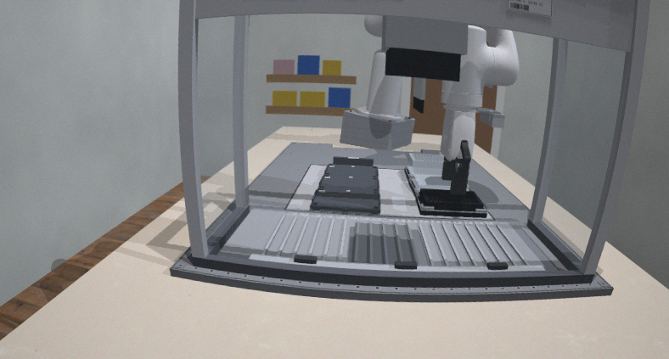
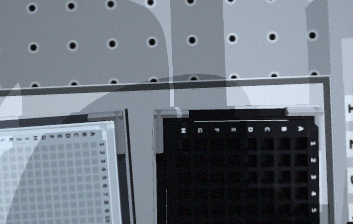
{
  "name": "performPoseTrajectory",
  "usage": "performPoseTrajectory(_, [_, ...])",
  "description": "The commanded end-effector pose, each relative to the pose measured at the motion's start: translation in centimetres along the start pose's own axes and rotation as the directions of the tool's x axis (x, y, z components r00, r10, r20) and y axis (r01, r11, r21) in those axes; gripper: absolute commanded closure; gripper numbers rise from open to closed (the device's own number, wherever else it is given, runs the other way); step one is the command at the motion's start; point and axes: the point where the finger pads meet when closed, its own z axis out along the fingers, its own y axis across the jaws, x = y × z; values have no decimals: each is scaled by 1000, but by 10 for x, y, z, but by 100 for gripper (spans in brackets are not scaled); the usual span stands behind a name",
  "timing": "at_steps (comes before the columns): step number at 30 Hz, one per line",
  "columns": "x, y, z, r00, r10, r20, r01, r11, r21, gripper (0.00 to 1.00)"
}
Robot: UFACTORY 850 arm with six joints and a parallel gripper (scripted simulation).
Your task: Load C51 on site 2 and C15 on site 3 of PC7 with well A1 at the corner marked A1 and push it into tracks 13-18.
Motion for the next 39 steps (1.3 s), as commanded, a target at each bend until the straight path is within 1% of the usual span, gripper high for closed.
performPoseTrajectory(1, [0,1,4,1000,0,0,0,1000,-2,0])
performPoseTrajectory(14, [0,1,6,1000,0,0,0,1000,-2,0])
performPoseTrajectory(39, [0,1,20,1000,0,0,0,1000,-2,0])
